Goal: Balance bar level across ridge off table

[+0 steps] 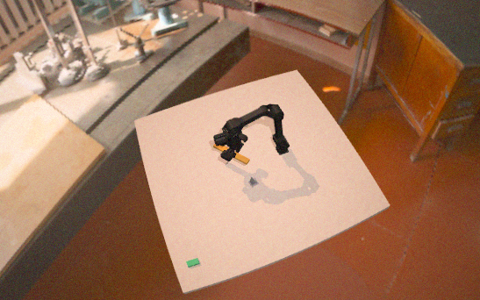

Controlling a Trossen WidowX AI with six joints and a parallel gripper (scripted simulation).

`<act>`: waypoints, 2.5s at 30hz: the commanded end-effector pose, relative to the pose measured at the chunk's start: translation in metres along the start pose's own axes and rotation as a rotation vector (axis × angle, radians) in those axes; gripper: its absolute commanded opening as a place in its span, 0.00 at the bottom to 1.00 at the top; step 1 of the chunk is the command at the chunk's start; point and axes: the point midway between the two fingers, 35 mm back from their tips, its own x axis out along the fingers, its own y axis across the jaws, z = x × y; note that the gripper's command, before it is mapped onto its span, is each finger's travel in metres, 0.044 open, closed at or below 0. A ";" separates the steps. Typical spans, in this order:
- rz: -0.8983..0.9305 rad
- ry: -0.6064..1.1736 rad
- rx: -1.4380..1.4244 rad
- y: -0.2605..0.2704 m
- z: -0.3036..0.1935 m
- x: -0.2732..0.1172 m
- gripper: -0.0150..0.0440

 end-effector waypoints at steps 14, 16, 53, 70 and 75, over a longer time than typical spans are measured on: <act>0.000 0.003 -0.390 0.028 -0.059 -0.001 0.25; 0.001 0.004 -0.437 0.030 -0.067 -0.001 0.25; 0.008 0.013 -1.116 0.022 -0.168 0.008 0.25; 0.008 0.013 -1.126 0.020 -0.165 0.035 0.25; 0.007 0.013 -1.128 0.019 -0.164 0.040 0.25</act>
